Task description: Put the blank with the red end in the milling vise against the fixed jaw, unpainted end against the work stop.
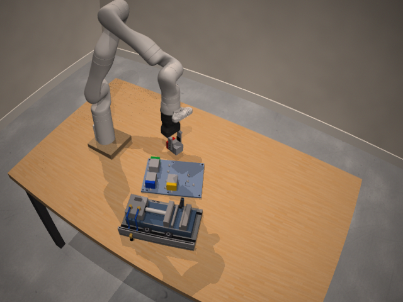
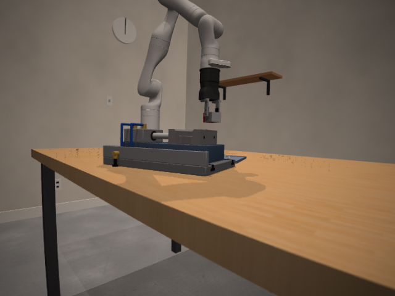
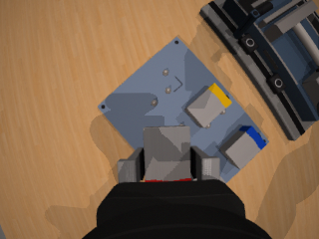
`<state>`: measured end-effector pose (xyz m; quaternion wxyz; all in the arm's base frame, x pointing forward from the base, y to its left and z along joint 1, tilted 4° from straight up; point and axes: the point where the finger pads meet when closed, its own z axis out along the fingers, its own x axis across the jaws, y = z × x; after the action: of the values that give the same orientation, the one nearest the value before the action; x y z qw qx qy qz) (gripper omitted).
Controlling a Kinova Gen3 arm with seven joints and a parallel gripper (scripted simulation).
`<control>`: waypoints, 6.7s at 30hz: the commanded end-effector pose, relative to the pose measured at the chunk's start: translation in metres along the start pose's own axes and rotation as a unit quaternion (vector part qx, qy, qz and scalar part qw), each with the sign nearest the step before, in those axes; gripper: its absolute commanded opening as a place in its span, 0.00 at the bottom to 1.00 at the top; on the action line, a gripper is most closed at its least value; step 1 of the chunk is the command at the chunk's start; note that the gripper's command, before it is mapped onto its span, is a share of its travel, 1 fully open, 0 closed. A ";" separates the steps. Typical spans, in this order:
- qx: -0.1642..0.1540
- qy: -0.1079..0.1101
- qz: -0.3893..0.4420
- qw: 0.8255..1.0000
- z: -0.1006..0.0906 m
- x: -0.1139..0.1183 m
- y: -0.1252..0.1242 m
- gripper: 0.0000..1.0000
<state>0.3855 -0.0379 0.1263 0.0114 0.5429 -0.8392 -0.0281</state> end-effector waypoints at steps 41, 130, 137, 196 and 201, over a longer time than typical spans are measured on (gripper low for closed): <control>0.001 0.000 -0.274 0.962 -0.001 0.001 -0.001 0.00; 0.002 0.001 -0.753 0.658 -0.001 0.001 -0.001 0.00; 0.002 0.001 -0.788 0.616 -0.001 0.002 -0.001 0.00; 0.002 0.002 -0.883 0.470 -0.001 0.042 -0.047 0.00; 0.002 0.001 -0.882 0.471 0.000 0.053 -0.060 0.00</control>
<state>0.4147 -0.1036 0.1244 -0.0180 0.9956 0.0893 -0.0210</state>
